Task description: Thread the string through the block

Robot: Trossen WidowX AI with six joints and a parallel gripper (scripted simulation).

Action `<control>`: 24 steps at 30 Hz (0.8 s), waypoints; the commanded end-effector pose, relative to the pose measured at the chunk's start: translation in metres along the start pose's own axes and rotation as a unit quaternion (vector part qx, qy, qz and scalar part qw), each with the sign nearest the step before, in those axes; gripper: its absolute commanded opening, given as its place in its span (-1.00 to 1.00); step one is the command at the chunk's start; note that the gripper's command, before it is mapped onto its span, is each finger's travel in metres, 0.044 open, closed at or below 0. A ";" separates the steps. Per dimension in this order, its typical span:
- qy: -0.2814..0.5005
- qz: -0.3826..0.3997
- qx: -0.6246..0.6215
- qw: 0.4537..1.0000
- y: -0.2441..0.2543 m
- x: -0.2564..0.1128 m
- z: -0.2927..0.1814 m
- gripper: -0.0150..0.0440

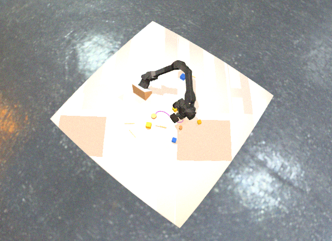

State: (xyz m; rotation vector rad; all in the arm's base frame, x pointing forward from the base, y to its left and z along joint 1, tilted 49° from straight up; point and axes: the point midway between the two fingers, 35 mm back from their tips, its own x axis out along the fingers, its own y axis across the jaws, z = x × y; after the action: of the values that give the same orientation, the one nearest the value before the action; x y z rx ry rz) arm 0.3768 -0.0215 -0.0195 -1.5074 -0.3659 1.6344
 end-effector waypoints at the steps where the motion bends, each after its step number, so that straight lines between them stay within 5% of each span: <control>1: -0.003 -0.002 0.005 1.000 0.001 0.002 0.009 -0.49; 24: -0.001 -0.002 0.005 1.000 0.001 0.004 0.014 -0.49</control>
State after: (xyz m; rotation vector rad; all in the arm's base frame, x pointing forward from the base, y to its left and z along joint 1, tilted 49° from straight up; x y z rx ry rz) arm 0.3646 -0.0166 -0.0191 -1.5049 -0.3605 1.6332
